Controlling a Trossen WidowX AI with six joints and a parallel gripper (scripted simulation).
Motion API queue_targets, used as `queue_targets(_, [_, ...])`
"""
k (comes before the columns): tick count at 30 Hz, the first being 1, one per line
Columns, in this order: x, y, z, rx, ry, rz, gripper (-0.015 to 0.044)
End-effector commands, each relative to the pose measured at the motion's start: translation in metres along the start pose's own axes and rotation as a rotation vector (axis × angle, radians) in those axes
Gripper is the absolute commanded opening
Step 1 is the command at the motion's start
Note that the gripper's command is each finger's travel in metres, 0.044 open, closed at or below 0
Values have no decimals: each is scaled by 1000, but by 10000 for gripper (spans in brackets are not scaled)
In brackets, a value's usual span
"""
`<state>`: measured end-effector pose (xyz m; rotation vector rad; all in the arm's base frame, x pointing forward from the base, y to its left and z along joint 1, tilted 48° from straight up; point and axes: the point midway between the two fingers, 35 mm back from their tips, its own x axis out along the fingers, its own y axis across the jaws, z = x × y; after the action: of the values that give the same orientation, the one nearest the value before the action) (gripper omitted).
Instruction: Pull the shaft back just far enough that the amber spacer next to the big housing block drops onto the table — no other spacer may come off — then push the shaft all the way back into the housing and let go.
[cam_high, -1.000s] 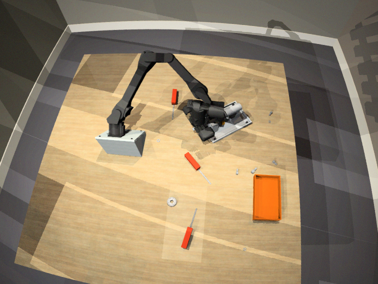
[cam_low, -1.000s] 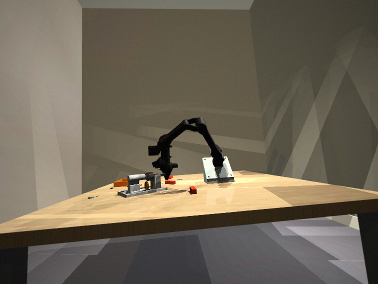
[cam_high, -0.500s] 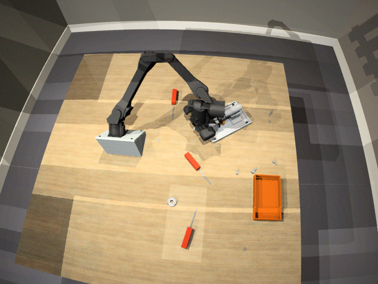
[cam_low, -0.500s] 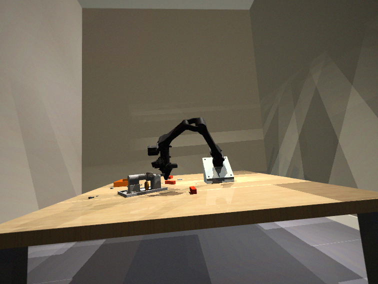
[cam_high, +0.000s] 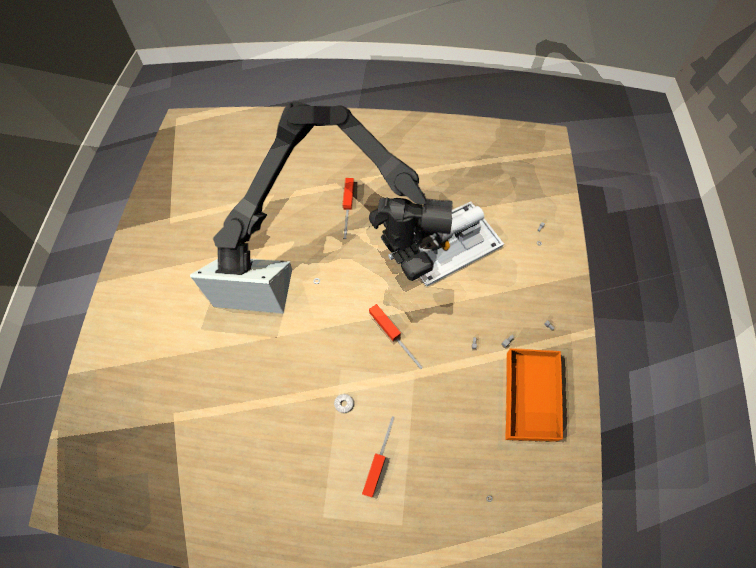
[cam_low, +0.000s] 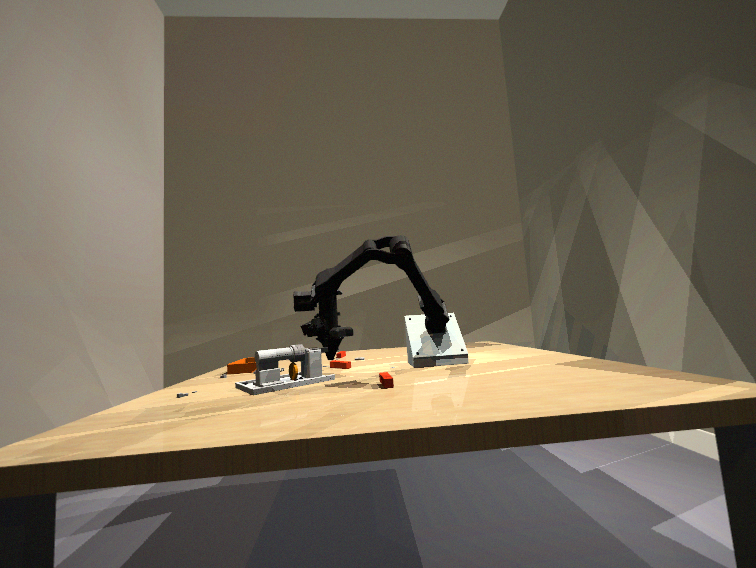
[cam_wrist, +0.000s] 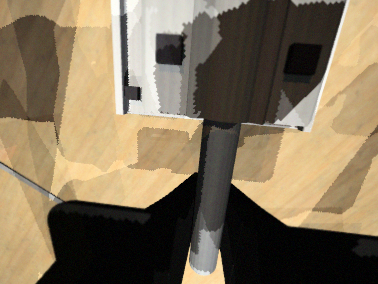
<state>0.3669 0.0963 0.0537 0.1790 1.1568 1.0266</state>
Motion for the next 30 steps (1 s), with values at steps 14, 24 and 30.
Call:
queue_targets(14, [0,0,8,4,-4,6,0])
queue_targets(24, [0,0,12,4,-4,6,0])
queue_targets(30, [0,0,15,4,-4,6,0])
